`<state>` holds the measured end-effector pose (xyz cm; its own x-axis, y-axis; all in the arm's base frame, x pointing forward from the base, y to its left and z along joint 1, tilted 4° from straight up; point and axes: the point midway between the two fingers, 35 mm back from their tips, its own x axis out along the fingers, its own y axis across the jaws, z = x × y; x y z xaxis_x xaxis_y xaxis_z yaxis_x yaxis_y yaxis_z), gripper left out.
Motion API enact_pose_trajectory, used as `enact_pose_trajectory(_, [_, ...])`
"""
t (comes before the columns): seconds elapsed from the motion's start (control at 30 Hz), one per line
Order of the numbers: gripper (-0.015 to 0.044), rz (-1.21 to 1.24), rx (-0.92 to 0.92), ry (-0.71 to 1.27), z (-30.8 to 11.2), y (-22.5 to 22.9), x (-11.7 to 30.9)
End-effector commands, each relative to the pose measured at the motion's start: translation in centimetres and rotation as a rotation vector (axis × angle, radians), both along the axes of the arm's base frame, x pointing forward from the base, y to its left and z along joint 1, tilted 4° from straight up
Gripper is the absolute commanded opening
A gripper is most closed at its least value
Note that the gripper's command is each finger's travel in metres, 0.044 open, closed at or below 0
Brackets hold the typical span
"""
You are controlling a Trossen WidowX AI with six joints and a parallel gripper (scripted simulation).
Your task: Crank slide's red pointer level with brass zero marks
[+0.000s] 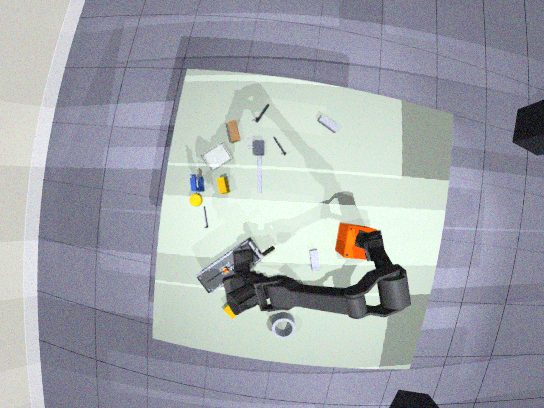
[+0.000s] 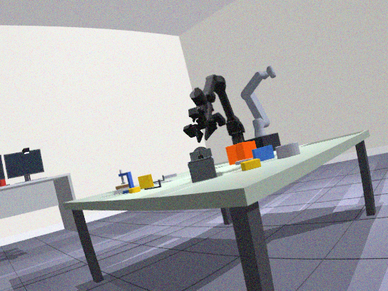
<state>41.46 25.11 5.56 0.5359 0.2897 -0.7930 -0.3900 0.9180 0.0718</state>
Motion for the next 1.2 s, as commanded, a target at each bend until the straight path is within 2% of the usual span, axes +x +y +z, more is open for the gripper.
enact_pose_trajectory(0.0, [0.0073,-0.004,-0.002,0.001,-0.06,-0.06,0.0])
enact_pose_trajectory(0.1, [0.0,-0.004,-0.002,0.001,-0.06,-0.06,0.0])
enact_pose_trajectory(0.67, [0.0,0.0,0.0,0.0,-0.01,0.01,-0.01])
enact_pose_trajectory(1.17, [0.0394,0.0,0.0,0.0,-0.01,0.01,-0.01])
